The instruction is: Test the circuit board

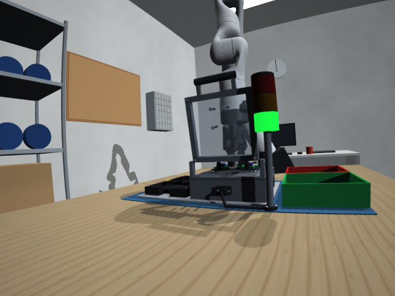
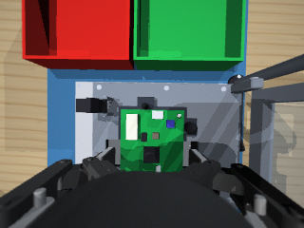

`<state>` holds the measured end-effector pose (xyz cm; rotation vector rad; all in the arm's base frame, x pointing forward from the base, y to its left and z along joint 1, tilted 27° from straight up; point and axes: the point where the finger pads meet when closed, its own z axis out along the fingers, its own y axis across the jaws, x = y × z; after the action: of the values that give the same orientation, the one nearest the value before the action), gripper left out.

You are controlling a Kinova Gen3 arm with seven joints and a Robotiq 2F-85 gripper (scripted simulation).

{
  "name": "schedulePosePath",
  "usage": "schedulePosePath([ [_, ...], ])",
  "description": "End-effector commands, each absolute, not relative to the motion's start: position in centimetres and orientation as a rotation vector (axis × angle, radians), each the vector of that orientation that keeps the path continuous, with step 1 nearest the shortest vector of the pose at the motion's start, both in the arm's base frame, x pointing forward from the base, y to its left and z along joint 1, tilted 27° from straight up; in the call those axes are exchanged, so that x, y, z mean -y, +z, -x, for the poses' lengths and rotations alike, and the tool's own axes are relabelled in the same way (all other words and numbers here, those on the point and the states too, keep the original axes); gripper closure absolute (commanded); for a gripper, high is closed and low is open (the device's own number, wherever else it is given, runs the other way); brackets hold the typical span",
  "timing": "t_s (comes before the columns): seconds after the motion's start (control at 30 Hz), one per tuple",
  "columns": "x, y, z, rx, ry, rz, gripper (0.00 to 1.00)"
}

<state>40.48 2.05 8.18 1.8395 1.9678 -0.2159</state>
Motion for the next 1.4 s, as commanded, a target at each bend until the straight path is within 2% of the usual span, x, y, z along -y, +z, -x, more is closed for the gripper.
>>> schedulePosePath([
  [0.0, -1.98, 8.17, -40.50, -1.966, -0.217, -1.840, 0.00],
  [0.43, -1.98, 8.17, -40.50, -1.966, -0.217, -1.840, 0.00],
  [0.47, -1.98, 8.17, -40.50, -1.966, -0.217, -1.840, 0.07],
  [0.83, -1.98, 8.17, -40.50, -1.966, -0.217, -1.840, 0.07],
  [0.87, -1.98, 8.17, -40.50, -1.966, -0.217, -1.840, 0.13],
  [1.37, -1.99, 8.17, -40.50, -1.966, -0.217, -1.840, 0.13],
])
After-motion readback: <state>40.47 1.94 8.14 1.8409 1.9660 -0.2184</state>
